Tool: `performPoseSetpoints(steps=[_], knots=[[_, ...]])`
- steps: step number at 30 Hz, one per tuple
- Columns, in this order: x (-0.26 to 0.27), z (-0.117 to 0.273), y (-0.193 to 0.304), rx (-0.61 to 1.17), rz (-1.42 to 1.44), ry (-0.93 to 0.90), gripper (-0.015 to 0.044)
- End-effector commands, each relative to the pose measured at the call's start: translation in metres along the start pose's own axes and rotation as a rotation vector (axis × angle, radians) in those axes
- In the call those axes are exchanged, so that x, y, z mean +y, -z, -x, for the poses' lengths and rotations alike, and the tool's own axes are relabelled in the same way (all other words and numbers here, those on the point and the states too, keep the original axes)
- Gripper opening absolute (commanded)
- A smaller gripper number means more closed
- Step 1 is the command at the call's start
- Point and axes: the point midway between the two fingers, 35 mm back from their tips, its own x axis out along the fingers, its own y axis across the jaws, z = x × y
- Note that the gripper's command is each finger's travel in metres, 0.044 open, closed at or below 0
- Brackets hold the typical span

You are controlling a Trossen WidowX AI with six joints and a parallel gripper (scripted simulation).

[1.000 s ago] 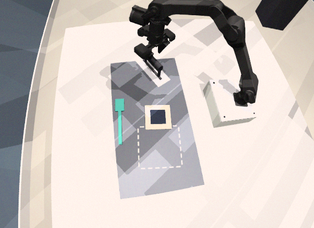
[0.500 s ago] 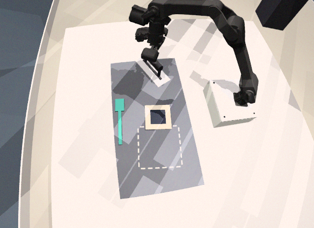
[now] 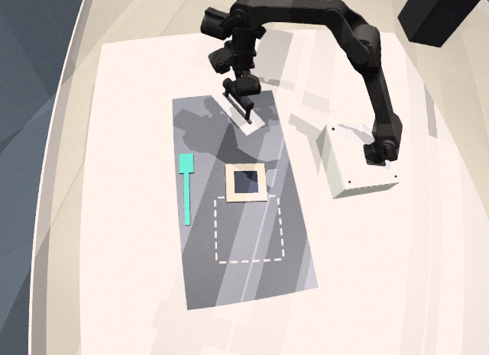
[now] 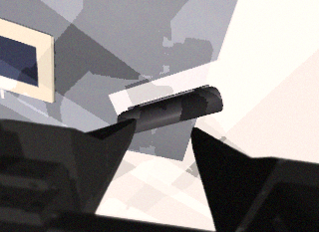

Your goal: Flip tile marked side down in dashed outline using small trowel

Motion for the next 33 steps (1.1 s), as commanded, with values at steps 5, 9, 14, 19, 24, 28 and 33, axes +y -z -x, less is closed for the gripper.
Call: performPoseSetpoints(steps=[5, 9, 14, 19, 24, 28, 33], knots=[[-0.0004, -0.0002, -0.0002, 0.001, 0.278, -0.001, 0.0270], [-0.0006, -0.0002, -0.0004, 0.001, 0.417, -0.002, 0.0270], [-0.0008, -0.0002, -0.0006, 0.001, 0.591, -0.002, 0.0270], [-0.0011, -0.0002, -0.0008, 0.001, 0.765, -0.002, 0.0270], [-0.0013, -0.0002, -0.0011, 0.001, 0.939, -0.002, 0.0270], [-0.0015, -0.0002, -0.0012, 0.001, 1.079, -0.003, 0.0270], [-0.0018, -0.0002, -0.0014, 0.000, 1.253, -0.003, 0.0270]])
